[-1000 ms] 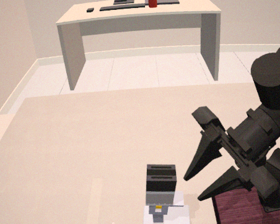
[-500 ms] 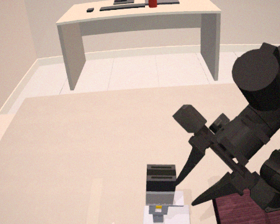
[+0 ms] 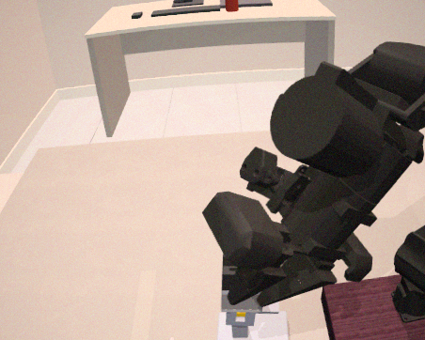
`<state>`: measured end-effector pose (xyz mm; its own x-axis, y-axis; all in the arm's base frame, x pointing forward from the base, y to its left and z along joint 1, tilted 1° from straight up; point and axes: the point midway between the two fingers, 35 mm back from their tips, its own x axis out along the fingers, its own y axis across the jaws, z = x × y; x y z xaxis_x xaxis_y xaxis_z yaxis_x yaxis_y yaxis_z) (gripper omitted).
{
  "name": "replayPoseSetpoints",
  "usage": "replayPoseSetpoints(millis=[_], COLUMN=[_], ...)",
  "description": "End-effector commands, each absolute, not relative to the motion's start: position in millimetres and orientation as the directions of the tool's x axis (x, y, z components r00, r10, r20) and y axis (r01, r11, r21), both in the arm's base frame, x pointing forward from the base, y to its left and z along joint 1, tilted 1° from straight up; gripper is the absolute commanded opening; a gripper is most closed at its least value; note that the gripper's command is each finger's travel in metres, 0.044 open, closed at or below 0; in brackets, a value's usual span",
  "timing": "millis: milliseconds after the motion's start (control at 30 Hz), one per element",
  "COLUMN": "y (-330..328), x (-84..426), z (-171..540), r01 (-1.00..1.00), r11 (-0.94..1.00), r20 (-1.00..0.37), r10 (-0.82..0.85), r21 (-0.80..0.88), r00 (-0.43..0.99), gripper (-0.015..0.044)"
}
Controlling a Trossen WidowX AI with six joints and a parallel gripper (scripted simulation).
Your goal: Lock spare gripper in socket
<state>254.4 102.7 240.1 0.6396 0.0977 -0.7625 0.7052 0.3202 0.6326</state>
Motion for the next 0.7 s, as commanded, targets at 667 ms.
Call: replayPoseSetpoints(millis=[667], y=[106], x=[364], z=[187], r01=[-0.663], r11=[0.698], r20=[-0.963], r10=[-0.189], r21=[-0.270], r00=[0.192], gripper=[0.0180])
